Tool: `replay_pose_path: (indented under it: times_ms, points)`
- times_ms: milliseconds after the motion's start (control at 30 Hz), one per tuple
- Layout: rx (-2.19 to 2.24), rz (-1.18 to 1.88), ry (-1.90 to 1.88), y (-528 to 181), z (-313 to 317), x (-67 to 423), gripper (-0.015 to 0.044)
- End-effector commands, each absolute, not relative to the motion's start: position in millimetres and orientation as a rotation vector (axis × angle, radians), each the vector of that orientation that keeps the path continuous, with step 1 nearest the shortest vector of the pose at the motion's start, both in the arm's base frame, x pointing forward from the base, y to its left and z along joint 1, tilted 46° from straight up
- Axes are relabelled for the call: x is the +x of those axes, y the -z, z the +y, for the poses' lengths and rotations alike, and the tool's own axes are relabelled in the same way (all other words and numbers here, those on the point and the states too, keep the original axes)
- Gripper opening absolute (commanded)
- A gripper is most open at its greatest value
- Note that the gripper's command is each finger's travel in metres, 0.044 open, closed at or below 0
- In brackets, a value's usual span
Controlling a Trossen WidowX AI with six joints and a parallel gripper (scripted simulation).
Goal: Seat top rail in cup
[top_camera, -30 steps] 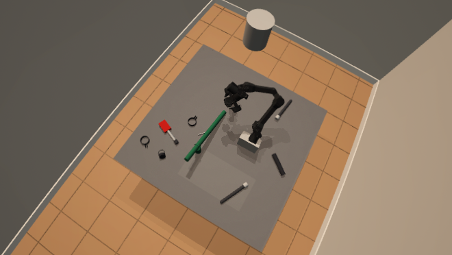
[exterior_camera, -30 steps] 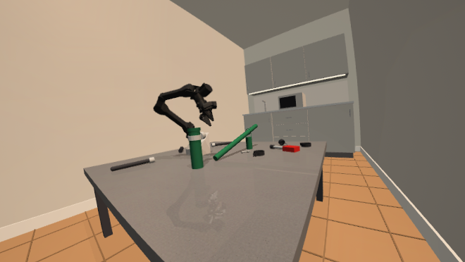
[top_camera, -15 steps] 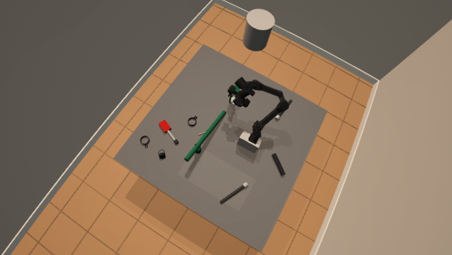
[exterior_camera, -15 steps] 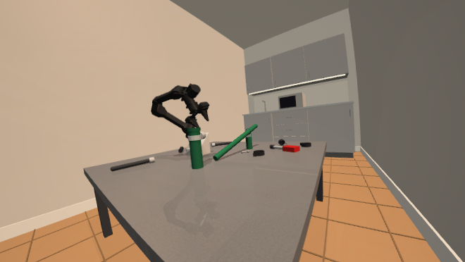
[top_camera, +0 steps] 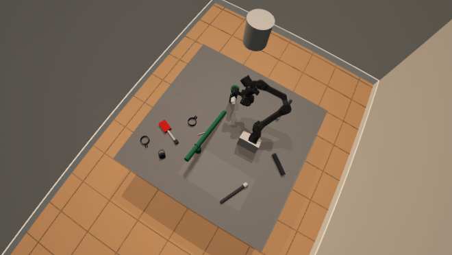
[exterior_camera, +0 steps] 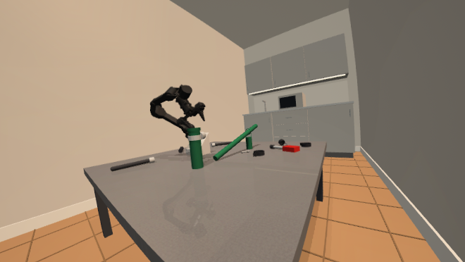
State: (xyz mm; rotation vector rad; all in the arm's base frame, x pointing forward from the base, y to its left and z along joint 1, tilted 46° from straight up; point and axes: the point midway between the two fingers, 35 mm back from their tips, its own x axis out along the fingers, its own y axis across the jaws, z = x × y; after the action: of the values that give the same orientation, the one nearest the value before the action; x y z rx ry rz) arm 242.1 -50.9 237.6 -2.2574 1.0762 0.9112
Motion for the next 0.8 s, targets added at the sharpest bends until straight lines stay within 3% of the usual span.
replay_pose_path:
  times_ms: [0, 767]
  points:
    - [-2.270, 1.066, -0.926, -234.8, -54.8, 241.0, 0.0440]
    - [-2.271, 1.066, -0.922, -203.3, -81.4, 253.4, 0.0440]
